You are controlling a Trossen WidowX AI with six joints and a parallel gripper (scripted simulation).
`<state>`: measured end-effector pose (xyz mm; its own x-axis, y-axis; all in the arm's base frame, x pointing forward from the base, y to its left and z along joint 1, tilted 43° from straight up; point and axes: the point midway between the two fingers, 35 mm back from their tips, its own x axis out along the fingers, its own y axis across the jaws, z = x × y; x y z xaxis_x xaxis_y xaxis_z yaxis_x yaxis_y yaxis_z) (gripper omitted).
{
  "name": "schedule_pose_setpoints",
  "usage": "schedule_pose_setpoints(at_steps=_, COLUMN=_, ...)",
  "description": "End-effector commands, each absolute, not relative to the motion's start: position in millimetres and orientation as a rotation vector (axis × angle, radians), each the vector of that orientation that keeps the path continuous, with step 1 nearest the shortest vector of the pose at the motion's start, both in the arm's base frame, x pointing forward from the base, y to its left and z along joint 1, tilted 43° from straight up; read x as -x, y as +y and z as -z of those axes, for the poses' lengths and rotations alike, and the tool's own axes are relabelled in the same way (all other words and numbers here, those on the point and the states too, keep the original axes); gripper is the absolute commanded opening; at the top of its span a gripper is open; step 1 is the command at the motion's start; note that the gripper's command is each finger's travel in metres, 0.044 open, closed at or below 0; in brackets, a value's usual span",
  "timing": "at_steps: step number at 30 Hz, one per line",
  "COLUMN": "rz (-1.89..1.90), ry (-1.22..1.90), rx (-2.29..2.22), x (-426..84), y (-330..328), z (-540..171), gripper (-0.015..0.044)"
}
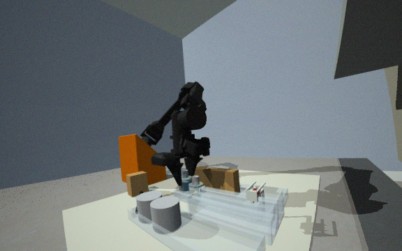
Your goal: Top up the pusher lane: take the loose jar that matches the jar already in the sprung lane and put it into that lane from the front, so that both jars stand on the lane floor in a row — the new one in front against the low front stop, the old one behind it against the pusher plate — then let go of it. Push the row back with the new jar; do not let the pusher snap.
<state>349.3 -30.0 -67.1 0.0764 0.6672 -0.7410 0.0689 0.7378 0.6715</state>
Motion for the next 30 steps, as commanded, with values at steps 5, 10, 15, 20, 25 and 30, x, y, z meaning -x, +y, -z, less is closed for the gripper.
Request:
schedule_pose_setpoints(at_steps=5, rz=-0.507, ry=1.423, rx=-0.644, x=-354.2, y=-27.5, z=67.6, gripper=0.0000)
schedule_pose_setpoints(at_steps=10, rz=-0.507, ry=1.423, rx=-0.644, x=-354.1, y=-26.5, z=68.5, gripper=0.0000)
schedule_pose_setpoints(at_steps=15, rz=-0.507, ry=1.423, rx=-0.644, x=-354.0, y=-25.5, z=69.4, gripper=0.0000)
schedule_pose_setpoints(at_steps=20, rz=-0.507, ry=1.423, rx=-0.644, x=-353.8, y=-24.6, z=70.3, gripper=0.0000)
schedule_pose_setpoints(at_steps=25, rz=-0.507, ry=1.423, rx=-0.644, x=-353.7, y=-23.6, z=71.2, gripper=0.0000)
schedule_pose_setpoints(at_steps=30, rz=-0.507, ry=1.423, rx=-0.644, x=-353.5, y=-22.6, z=72.1, gripper=0.0000)
